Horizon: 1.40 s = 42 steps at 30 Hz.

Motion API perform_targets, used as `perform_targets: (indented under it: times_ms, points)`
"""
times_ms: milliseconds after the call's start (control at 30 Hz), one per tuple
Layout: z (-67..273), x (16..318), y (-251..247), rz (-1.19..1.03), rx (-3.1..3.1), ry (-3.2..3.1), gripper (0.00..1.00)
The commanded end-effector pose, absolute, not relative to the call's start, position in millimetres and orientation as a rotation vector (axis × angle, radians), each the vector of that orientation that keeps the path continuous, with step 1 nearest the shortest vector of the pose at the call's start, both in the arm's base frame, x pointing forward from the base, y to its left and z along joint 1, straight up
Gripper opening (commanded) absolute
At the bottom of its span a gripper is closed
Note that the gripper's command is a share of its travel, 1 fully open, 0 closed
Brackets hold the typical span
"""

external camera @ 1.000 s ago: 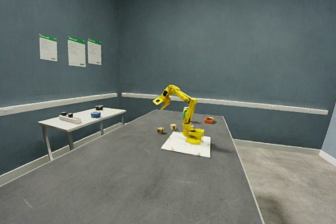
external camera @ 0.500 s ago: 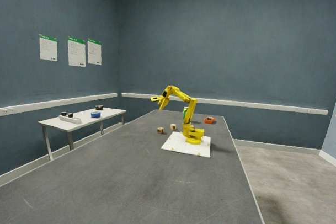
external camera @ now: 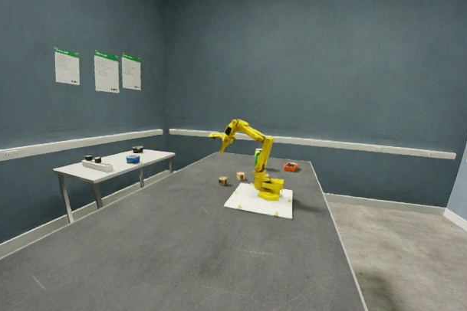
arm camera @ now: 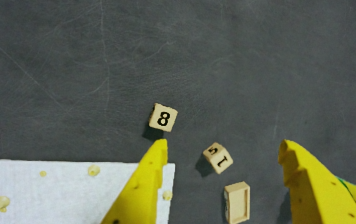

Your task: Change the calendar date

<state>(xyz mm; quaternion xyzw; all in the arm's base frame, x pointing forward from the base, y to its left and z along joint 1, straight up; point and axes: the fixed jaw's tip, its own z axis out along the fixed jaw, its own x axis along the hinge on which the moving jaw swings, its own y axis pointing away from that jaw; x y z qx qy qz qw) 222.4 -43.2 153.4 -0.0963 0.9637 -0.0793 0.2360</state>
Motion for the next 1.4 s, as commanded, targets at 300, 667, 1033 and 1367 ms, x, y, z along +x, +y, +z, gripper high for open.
perform_targets:
  times_ms: [300, 667, 1033, 1367]
  points:
    - [148.2, 225.3, -39.5, -0.118, 0.069, 2.661, 0.35]
    - [147.9, 226.9, -38.4, -0.070, 0.250, 2.647, 0.35]
    - [147.9, 227.4, -38.2, -0.057, 0.302, 2.641, 0.35]
    - [147.8, 227.4, -38.1, -0.055, 0.307, 2.640, 0.35]
